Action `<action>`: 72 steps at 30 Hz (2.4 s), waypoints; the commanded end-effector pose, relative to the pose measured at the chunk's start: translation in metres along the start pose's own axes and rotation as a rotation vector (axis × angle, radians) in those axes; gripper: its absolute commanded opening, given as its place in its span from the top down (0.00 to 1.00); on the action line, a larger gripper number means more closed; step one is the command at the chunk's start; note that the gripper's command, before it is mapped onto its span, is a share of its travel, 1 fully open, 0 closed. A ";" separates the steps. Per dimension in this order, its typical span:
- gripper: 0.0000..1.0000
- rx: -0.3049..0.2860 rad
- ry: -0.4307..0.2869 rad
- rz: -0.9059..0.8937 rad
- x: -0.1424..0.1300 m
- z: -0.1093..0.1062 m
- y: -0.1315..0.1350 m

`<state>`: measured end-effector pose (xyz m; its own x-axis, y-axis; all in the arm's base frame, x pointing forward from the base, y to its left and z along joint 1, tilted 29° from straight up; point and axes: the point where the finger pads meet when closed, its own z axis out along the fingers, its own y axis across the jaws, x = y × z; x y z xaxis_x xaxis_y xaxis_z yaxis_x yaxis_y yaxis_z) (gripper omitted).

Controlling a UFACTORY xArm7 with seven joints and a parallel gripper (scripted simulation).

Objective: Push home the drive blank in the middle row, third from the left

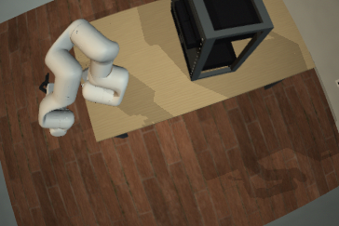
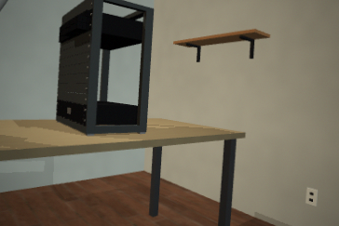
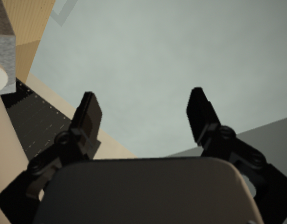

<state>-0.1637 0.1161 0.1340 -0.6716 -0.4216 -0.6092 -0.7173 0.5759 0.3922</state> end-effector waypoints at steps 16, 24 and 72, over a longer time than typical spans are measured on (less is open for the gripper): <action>0.00 0.153 -0.420 0.387 -0.117 0.081 -0.010; 0.00 0.201 -0.569 0.495 -0.159 0.096 -0.029; 0.00 0.421 -1.371 0.841 -0.322 0.066 -0.192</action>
<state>0.1982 0.1889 0.2071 -0.0216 0.8353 -0.5494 -0.0135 0.5492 0.8356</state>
